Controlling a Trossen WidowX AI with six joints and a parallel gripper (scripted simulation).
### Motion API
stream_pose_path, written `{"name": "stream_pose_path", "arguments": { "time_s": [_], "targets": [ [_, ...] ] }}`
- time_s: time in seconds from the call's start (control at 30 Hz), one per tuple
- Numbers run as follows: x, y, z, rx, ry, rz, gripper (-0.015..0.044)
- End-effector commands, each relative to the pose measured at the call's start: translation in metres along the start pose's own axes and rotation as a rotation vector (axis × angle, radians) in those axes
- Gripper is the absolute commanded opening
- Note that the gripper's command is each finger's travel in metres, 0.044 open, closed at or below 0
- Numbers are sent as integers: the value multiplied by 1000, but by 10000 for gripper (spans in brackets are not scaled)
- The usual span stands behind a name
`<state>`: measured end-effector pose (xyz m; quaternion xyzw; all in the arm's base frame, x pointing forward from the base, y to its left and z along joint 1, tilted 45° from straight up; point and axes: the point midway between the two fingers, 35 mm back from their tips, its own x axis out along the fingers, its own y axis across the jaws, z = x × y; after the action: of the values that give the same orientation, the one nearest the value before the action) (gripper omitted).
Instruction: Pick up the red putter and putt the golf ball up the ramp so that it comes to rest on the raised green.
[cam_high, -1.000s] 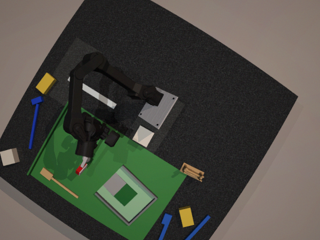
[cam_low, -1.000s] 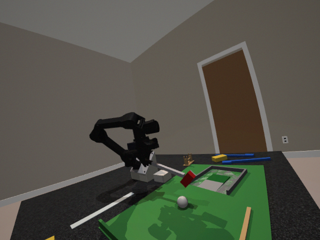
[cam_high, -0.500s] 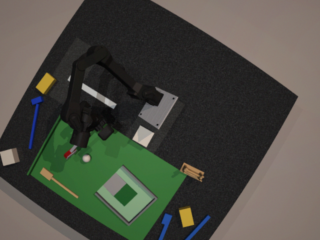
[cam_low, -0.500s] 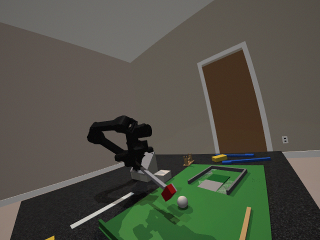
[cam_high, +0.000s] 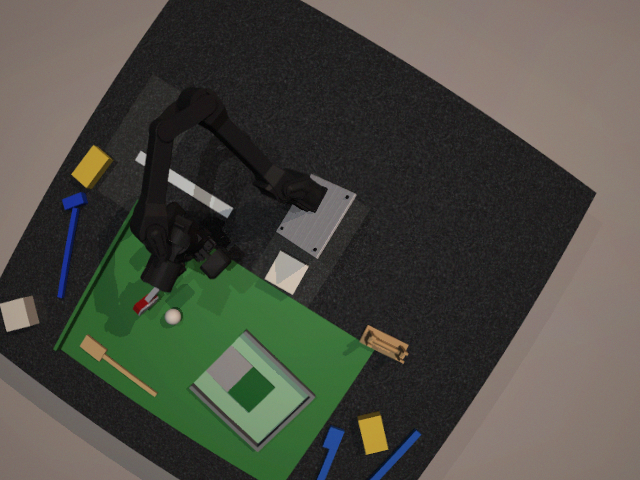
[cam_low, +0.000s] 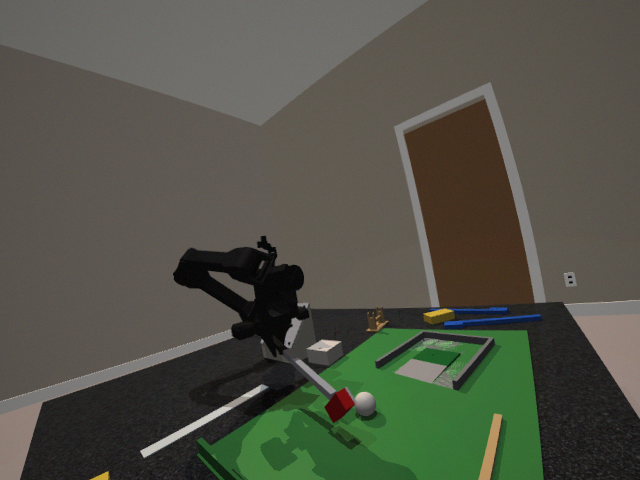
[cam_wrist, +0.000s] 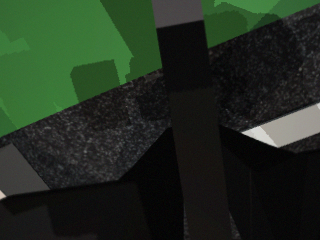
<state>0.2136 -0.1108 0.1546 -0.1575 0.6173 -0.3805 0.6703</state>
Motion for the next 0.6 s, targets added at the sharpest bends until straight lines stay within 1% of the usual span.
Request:
{"name": "stream_pose_path", "arguments": {
  "time_s": [0.0,0.4,0.57],
  "targets": [
    [7,0,0,-5,-3,-6,0],
    [25,-1,-1,-5,-4,-8,0],
    [23,-1,0,1,0,-2,0]
  ]
}}
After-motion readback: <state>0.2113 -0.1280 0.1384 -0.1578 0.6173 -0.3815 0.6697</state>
